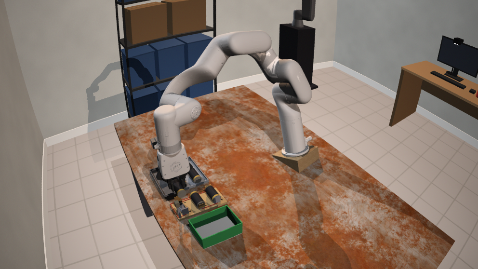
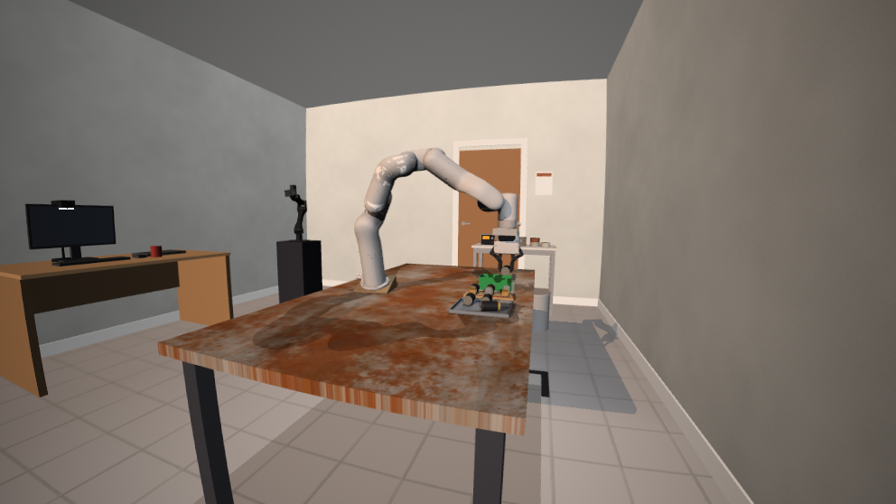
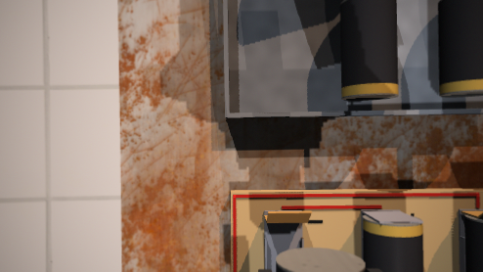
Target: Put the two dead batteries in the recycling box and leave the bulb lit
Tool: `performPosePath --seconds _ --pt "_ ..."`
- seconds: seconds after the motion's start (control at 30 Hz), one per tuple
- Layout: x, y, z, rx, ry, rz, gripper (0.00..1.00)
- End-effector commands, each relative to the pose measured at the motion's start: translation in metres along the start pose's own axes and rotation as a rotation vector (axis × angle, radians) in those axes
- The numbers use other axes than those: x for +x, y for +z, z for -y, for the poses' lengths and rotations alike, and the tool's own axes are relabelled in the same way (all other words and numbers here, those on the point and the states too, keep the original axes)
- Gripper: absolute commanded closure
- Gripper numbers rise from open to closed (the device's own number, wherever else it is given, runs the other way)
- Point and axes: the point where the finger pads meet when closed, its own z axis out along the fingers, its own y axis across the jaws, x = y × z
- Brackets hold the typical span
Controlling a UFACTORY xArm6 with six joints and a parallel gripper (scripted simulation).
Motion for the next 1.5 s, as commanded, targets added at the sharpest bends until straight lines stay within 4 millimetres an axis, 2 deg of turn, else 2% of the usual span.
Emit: performPosePath --seconds 0.0,0.83,1.0,1.3,1.47 --pt "0.0 -0.001 0.001 0.005 0.001 0.001 0.72" --pt "0.0 0.0 0.003 0.005 0.001 0.001 0.72" --pt "0.0 0.007 0.003 0.005 0.001 0.001 0.72" --pt "0.0 0.045 0.003 0.005 0.001 0.001 0.72" --pt "0.0 0.05 0.003 0.005 0.001 0.001 0.72"
